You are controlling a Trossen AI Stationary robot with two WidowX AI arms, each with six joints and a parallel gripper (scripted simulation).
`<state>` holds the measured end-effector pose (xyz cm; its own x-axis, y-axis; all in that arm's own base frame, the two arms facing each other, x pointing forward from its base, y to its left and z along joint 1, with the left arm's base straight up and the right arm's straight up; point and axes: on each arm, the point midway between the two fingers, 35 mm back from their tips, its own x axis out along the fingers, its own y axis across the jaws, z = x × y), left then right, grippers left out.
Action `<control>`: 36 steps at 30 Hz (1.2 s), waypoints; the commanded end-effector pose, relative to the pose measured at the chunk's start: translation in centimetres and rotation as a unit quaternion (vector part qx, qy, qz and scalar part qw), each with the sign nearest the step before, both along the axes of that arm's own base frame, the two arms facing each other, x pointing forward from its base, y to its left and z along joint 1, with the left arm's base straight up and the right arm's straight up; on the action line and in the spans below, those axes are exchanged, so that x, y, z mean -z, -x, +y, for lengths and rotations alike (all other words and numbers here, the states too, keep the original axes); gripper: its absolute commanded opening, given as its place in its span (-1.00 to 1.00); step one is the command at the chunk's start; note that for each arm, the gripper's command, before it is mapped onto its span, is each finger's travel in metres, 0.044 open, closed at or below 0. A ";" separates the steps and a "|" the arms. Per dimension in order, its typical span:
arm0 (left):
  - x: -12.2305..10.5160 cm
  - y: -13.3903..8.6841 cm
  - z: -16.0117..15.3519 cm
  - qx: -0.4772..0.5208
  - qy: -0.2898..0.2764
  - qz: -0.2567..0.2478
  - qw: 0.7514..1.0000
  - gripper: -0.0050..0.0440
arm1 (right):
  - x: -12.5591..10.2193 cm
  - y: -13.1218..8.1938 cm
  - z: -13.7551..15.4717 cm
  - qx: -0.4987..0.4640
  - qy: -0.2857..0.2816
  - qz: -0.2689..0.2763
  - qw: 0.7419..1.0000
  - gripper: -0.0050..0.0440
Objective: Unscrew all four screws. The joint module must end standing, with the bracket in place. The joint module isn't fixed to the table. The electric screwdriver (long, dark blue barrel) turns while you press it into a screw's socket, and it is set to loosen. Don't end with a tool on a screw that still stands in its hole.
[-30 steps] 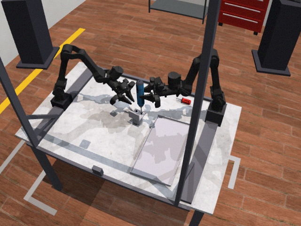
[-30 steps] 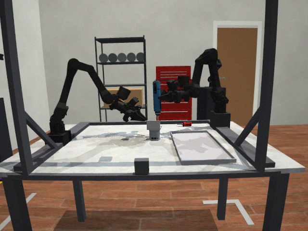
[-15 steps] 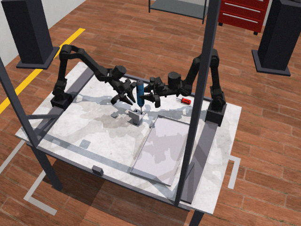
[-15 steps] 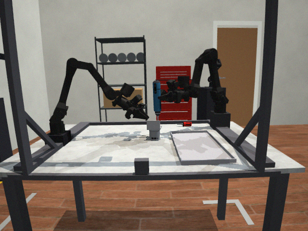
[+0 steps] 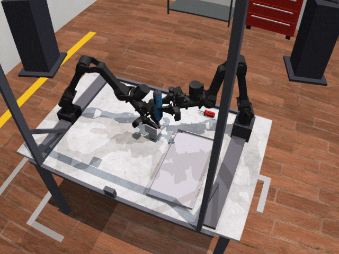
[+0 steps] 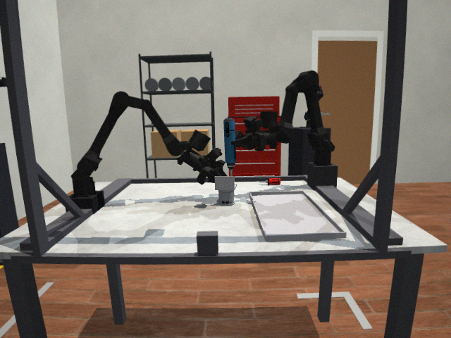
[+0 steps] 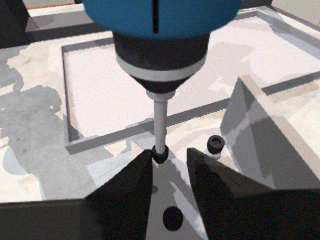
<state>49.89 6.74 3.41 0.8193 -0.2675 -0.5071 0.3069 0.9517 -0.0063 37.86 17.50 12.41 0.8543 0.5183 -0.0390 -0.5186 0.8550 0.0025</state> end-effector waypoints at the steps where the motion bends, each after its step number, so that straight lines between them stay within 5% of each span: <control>1: -1.2 -1.4 0.3 -0.003 -0.005 -0.020 1.000 -0.39 | -1.0 -0.2 0.0 0.001 -0.005 -0.012 1.000 -0.14; 22: -1.4 -1.1 0.3 -0.002 -0.006 -0.021 1.000 -0.78 | -1.0 -0.2 0.0 0.001 -0.005 -0.012 1.000 -0.14; 36: -1.4 -1.1 0.3 -0.002 -0.006 -0.021 1.000 -0.78 | -5.0 -0.6 0.2 0.002 -0.008 -0.021 1.000 -0.14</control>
<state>50.58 7.12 3.32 0.8260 -0.2590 -0.5007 0.2988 0.9543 -0.0006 37.87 17.41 12.77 0.8532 0.5137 -0.0906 -0.5149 0.8572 0.0113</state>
